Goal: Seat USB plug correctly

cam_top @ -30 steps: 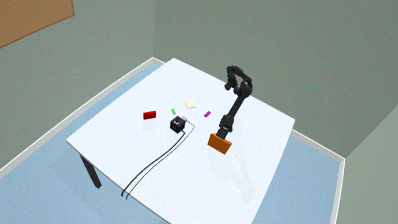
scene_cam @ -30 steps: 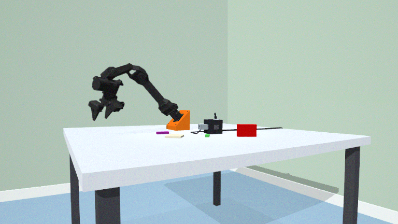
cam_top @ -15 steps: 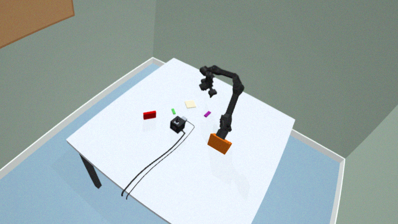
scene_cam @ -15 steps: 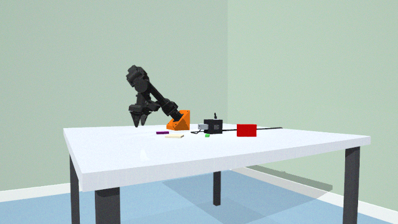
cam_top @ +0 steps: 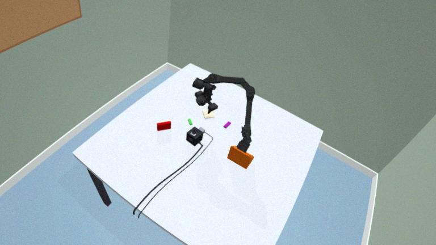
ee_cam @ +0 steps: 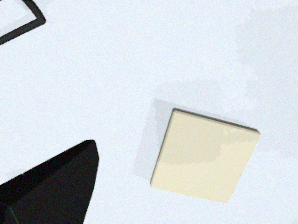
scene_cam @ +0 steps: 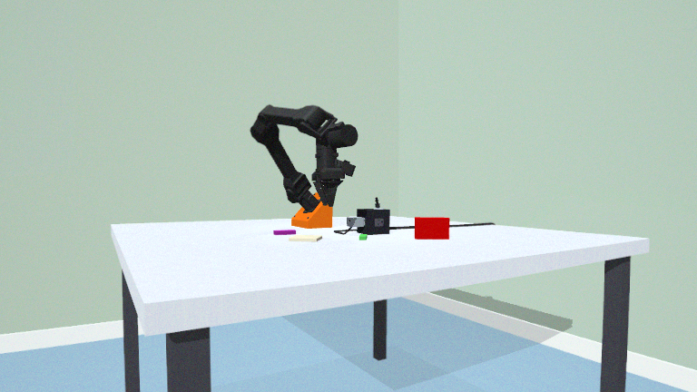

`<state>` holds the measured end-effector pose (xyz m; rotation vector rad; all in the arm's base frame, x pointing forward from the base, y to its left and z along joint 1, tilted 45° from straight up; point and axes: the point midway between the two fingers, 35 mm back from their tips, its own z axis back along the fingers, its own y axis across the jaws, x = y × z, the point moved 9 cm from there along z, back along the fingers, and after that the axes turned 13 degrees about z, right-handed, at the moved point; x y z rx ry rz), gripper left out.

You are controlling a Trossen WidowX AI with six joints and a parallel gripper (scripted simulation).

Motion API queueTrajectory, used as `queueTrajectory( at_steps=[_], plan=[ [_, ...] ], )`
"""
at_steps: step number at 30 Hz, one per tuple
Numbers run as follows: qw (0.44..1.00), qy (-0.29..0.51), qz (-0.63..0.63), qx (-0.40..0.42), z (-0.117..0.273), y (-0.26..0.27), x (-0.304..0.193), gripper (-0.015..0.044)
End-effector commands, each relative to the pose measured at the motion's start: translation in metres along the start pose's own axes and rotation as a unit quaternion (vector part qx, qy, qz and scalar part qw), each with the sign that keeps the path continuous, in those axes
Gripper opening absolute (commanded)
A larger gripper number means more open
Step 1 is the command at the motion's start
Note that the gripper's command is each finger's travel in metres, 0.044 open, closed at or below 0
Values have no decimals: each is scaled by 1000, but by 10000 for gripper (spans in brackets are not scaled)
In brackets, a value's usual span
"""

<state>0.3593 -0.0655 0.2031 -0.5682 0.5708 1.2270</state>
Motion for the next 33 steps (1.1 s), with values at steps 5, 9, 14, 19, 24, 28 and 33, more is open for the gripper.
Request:
queueTrajectory(
  at_steps=[5,9,14,19,24,28,33],
  plan=[
    [998,-12,68,7,24,30,122,440],
    [995,-4,95,8,35,58,174,440],
    [994,7,112,8,41,82,206,440],
    [994,7,112,8,41,81,206,440],
    [994,7,112,8,41,81,206,440],
    [994,7,112,8,39,81,206,440],
    [994,8,112,8,34,81,205,440]
  ],
)
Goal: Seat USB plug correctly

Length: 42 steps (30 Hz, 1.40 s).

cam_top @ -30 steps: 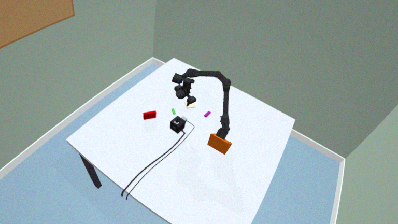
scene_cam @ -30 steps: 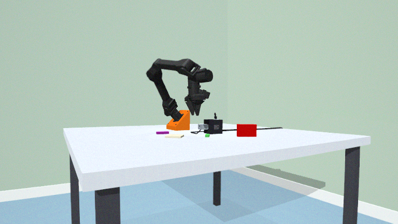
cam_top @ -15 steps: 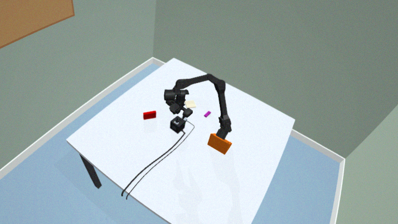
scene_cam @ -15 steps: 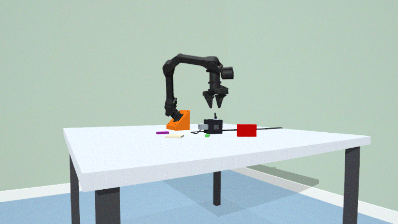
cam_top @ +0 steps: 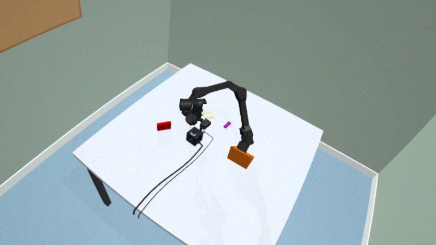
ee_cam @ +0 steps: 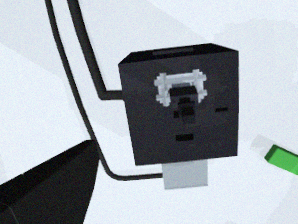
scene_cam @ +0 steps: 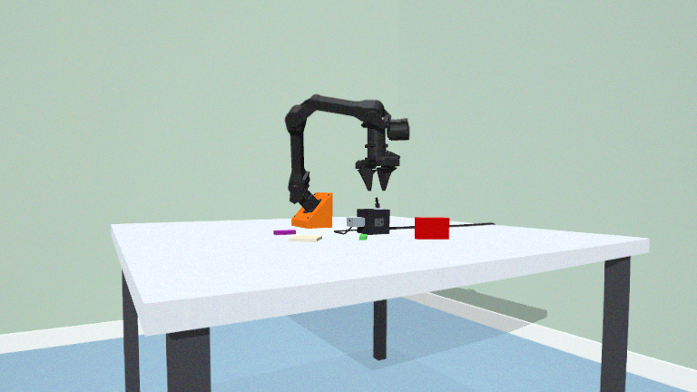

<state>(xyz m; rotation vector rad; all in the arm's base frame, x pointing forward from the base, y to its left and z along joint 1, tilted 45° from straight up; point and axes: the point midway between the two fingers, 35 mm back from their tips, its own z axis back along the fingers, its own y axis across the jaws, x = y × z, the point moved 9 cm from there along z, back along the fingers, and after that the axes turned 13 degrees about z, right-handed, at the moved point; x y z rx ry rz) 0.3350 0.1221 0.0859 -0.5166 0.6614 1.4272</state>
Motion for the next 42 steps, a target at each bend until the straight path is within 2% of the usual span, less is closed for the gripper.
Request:
queueTrajectory(
  at_steps=[1,30,42],
  plan=[
    [1000,1,3,4,-6,1,1,440],
    [1000,1,3,4,-28,1,1,440],
    [1000,-2,0,4,-26,0,1,125]
  ],
)
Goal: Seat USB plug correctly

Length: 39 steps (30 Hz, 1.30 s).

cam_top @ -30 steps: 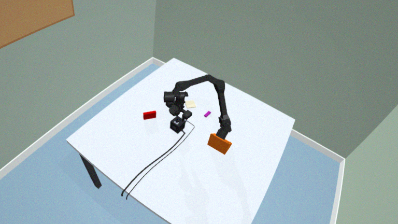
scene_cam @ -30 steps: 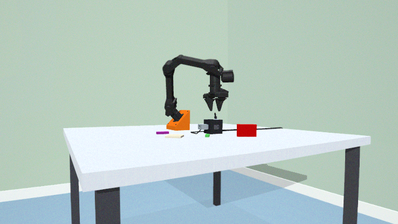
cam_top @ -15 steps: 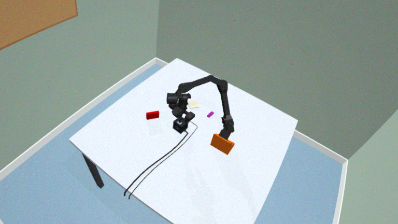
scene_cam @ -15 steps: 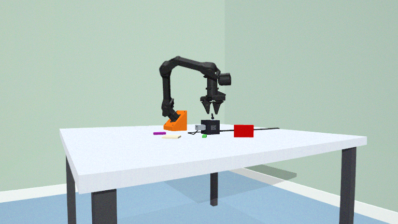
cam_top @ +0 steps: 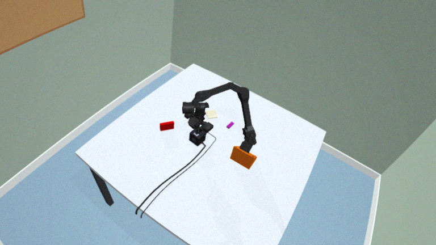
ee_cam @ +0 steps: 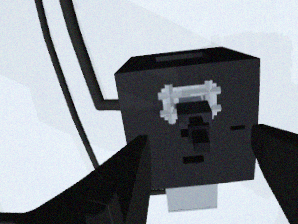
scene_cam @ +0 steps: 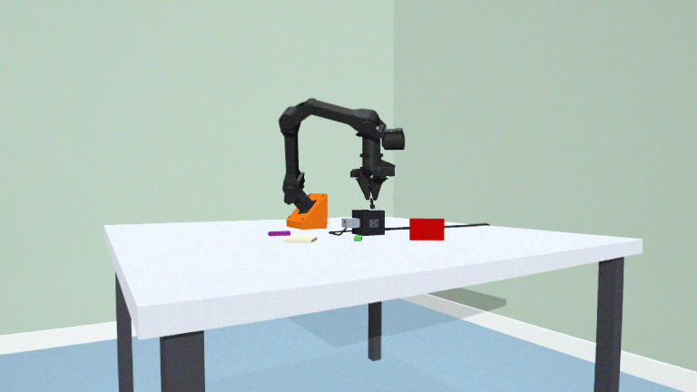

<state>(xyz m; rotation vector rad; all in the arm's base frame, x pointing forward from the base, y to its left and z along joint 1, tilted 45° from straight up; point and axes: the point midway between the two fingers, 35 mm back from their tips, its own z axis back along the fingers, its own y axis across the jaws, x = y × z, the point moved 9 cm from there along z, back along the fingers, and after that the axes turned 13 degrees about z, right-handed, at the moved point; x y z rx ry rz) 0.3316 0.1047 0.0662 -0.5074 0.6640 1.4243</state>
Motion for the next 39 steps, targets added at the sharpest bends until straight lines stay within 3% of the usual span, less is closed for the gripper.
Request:
queueTrajectory(
  at_steps=[1,5,39],
  plan=[
    [1000,0,0,0,0,0,0,99],
    [1000,0,0,0,0,0,0,0],
    [1000,0,0,0,10,0,0,0]
  ],
)
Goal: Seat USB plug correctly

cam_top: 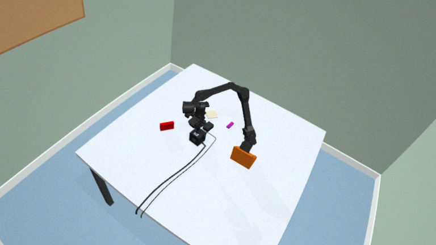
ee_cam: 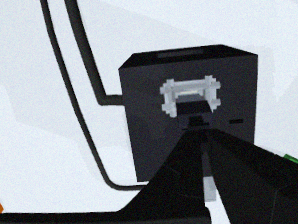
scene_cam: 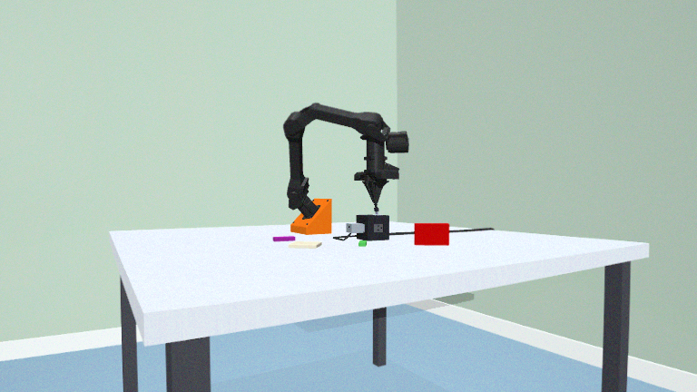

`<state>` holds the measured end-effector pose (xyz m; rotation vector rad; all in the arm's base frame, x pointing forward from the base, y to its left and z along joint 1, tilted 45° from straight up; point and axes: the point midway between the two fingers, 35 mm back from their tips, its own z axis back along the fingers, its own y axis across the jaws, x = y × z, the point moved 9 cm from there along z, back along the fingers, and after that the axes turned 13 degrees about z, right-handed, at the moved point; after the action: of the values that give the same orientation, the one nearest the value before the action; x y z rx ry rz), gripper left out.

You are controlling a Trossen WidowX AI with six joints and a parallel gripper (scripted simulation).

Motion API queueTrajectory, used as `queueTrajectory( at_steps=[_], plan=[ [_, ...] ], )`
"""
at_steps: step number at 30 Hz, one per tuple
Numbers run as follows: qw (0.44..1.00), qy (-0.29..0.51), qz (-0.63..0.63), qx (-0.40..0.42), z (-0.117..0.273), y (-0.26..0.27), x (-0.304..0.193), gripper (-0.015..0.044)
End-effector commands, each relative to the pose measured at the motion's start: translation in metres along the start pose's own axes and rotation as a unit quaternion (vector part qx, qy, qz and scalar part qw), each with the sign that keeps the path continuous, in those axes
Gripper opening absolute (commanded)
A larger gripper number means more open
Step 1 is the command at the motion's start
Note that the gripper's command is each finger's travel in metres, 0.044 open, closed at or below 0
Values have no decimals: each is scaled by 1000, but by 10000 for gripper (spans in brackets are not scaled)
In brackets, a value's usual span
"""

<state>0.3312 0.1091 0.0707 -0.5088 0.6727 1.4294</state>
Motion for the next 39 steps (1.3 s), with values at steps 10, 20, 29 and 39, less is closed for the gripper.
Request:
queueTrajectory(
  at_steps=[10,20,29,39],
  plan=[
    [1000,-4,-4,0,11,-1,0,0],
    [1000,-4,-4,0,17,-1,0,0],
    [1000,-4,-3,0,23,-1,0,0],
    [998,-1,-55,-1,22,0,0,0]
  ],
)
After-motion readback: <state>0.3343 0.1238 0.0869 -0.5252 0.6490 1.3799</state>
